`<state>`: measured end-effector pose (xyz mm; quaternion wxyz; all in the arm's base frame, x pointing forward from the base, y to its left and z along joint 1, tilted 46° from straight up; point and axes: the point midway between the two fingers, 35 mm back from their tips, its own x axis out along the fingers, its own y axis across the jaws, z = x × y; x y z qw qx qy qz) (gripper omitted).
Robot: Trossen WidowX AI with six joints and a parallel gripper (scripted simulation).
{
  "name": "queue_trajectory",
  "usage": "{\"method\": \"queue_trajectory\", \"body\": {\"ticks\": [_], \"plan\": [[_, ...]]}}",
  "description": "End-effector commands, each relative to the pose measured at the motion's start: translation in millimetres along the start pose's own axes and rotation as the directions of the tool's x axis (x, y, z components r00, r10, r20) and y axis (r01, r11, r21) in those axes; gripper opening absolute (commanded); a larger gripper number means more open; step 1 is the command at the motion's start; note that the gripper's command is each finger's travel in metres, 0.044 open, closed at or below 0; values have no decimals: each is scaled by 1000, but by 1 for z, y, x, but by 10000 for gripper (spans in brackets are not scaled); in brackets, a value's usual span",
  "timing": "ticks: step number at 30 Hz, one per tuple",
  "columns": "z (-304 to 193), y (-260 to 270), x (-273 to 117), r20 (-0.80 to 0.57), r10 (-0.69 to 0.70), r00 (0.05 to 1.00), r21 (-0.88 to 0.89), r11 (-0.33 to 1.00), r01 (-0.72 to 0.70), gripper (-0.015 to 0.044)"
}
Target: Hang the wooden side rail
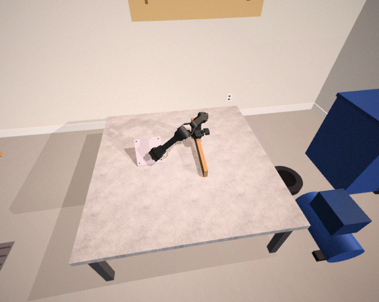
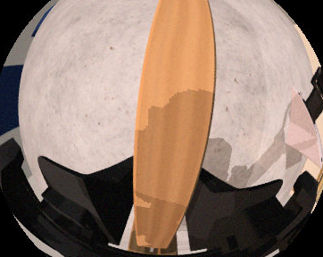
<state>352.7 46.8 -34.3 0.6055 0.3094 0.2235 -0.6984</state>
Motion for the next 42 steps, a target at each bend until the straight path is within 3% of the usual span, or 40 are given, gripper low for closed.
{"method": "queue_trajectory", "body": {"ticks": [1,42], "plan": [[-3,0,-4,-6,8,1000,-2,1000,-8,0],[-8,-1,-4,-6,8,1000,-2,1000,-8,0]]}}
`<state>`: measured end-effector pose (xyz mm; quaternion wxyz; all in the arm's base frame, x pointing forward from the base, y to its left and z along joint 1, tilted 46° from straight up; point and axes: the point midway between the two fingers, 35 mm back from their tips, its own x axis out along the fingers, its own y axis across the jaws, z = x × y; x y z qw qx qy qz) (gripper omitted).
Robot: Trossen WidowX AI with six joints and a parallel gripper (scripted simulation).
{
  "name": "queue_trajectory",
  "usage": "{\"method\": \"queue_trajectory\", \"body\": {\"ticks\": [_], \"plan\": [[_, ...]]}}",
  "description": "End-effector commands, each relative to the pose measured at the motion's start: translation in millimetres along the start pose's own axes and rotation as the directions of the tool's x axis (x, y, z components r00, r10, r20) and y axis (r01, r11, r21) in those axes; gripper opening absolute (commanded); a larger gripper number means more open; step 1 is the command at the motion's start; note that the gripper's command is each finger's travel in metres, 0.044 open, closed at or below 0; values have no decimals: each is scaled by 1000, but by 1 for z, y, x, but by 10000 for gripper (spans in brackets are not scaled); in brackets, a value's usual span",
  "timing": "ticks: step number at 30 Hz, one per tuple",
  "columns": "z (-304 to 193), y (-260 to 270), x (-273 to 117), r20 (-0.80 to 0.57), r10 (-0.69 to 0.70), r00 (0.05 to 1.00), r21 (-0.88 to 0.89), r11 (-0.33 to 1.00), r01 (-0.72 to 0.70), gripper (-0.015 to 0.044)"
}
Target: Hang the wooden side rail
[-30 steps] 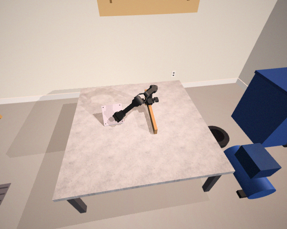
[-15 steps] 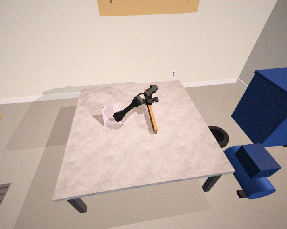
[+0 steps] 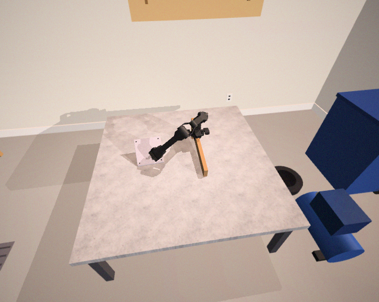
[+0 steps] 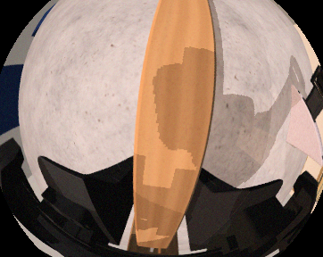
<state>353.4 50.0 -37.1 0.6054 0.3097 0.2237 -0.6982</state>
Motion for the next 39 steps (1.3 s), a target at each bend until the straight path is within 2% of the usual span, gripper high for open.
{"method": "queue_trajectory", "body": {"ticks": [1,39], "plan": [[-3,-1,-4,-5,8,1000,-2,1000,-8,0],[-5,0,1,-5,8,1000,-1,1000,-8,0]]}}
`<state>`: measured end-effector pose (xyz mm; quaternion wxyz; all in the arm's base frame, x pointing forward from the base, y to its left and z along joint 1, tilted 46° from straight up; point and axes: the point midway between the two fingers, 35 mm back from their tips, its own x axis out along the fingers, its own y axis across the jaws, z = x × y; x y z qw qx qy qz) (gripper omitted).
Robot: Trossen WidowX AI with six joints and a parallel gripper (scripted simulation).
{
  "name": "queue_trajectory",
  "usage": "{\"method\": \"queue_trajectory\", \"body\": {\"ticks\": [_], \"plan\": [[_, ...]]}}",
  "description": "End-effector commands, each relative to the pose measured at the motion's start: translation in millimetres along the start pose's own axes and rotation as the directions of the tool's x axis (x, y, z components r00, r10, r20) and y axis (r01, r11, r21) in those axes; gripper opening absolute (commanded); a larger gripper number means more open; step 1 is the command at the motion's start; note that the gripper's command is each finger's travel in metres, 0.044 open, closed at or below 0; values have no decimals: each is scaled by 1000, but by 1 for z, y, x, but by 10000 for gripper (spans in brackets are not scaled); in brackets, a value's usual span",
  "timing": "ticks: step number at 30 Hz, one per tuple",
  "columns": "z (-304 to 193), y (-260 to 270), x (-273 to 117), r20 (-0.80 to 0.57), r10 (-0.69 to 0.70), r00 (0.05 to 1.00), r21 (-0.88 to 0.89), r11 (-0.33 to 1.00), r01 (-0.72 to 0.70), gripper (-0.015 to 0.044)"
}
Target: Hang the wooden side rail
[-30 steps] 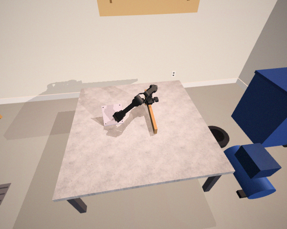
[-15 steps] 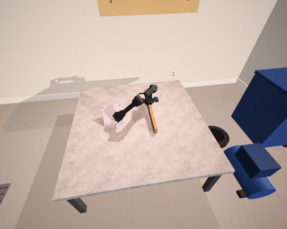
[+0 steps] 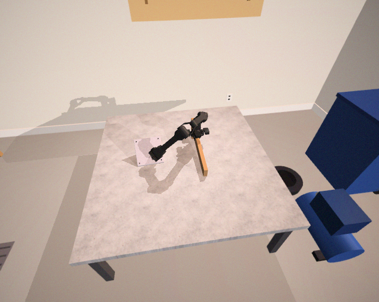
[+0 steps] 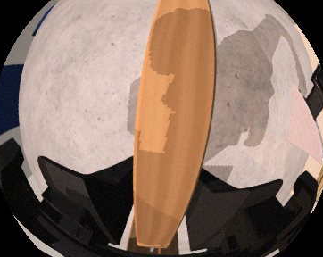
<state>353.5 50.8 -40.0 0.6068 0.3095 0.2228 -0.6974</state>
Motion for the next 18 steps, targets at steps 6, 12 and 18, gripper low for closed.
{"method": "queue_trajectory", "body": {"ticks": [6,12,18], "plan": [[-3,0,1,-7,4,1000,-1,1000,-4,0],[-3,0,2,-7,4,1000,-1,1000,-4,0],[-3,0,3,-7,4,1000,-1,1000,-4,0]]}}
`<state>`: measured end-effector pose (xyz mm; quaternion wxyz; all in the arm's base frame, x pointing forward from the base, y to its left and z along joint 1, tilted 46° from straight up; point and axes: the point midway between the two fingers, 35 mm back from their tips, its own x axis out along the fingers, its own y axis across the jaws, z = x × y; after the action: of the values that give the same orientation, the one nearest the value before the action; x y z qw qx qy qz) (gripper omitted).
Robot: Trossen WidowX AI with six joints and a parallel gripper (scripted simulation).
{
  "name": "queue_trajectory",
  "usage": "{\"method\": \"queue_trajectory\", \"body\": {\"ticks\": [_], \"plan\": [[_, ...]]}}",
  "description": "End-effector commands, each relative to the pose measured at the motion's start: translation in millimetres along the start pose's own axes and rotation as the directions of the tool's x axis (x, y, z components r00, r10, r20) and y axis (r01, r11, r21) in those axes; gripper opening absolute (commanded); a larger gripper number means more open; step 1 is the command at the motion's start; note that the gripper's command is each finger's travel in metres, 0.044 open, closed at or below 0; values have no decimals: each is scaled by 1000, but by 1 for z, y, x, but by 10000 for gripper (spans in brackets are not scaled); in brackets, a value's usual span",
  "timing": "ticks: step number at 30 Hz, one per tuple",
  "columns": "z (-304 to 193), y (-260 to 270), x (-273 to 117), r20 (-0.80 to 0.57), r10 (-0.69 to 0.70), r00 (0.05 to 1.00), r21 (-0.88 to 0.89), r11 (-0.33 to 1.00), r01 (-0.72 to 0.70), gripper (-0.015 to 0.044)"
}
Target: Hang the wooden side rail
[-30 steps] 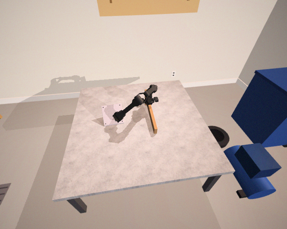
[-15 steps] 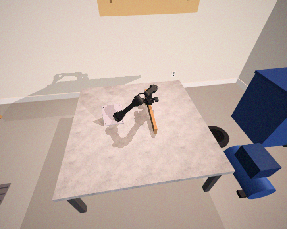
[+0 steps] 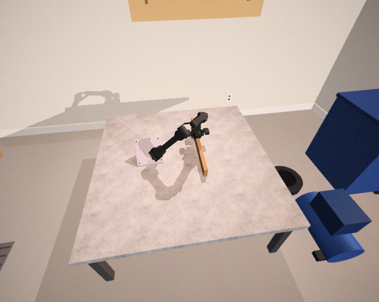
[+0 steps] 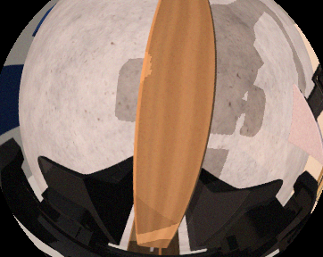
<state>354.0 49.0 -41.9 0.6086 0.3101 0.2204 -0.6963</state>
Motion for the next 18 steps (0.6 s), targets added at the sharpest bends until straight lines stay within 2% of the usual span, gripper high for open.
{"method": "queue_trajectory", "body": {"ticks": [1,18], "plan": [[-2,-1,0,-9,-1,1000,-4,1000,1,0],[-2,-1,3,-8,-1,1000,-4,1000,1,0]]}}
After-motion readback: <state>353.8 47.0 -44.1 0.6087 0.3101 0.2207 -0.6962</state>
